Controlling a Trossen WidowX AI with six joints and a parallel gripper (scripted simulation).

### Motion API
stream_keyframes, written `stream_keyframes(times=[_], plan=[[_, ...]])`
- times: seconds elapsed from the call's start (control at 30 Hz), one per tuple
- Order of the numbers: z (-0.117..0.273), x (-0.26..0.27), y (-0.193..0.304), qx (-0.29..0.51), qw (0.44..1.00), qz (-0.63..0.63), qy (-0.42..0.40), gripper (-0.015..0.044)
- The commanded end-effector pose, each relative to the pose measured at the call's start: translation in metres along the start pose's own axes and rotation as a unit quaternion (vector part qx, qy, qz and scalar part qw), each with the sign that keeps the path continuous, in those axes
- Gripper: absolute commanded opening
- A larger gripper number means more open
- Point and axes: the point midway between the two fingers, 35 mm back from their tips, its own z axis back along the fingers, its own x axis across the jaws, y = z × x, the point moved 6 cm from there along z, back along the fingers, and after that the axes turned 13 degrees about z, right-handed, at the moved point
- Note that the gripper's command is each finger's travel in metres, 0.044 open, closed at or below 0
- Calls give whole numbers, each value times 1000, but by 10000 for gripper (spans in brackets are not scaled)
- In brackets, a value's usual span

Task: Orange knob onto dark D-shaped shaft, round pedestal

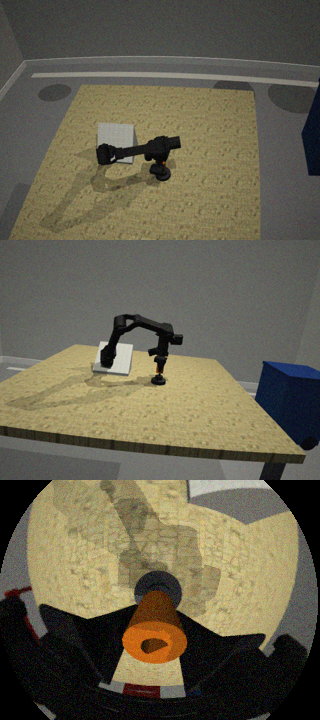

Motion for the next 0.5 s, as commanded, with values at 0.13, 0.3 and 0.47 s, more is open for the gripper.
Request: stream_keyframes(times=[0.13, 0.3, 0.47], plan=[[0, -1, 0, 2, 965, -263, -1, 0], [-2, -2, -1, 2, 904, -427, -1, 0], [-3, -1, -1, 3, 817, -577, -1, 0]])
